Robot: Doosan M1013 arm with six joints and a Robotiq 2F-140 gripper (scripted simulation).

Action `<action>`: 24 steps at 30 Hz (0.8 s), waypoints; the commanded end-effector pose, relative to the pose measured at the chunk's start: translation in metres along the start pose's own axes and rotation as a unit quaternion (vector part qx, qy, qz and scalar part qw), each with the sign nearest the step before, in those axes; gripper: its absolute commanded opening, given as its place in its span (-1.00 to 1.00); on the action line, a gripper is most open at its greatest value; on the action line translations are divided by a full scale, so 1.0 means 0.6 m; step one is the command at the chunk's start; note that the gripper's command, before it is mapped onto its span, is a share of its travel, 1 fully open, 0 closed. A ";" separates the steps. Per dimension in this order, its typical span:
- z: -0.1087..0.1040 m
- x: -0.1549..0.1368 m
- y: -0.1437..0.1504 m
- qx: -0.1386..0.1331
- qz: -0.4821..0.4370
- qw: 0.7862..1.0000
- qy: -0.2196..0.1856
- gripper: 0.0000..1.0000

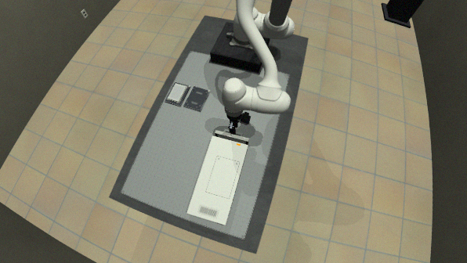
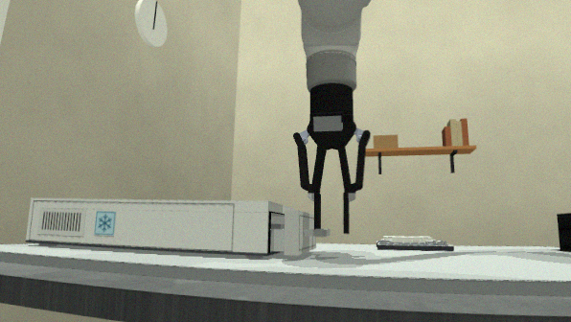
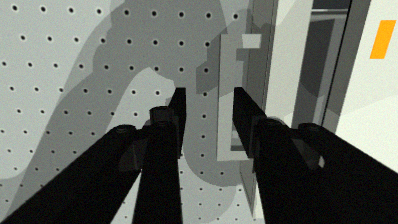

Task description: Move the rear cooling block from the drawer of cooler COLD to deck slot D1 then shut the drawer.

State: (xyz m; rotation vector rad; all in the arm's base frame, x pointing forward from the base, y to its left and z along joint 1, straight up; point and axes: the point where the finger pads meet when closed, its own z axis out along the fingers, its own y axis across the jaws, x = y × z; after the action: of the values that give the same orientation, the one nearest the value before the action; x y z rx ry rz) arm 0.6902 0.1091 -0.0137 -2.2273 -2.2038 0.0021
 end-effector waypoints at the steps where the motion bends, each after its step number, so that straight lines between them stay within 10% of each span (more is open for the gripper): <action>1: -0.001 0.000 -0.001 -0.001 0.000 1.000 0.000 -0.32; 24: -0.001 0.000 -0.009 -0.001 0.000 1.000 0.000 -0.32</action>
State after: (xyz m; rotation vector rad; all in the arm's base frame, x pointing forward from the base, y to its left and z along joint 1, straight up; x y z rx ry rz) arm 0.6840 0.1092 -0.0137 -2.2273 -2.2038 0.0022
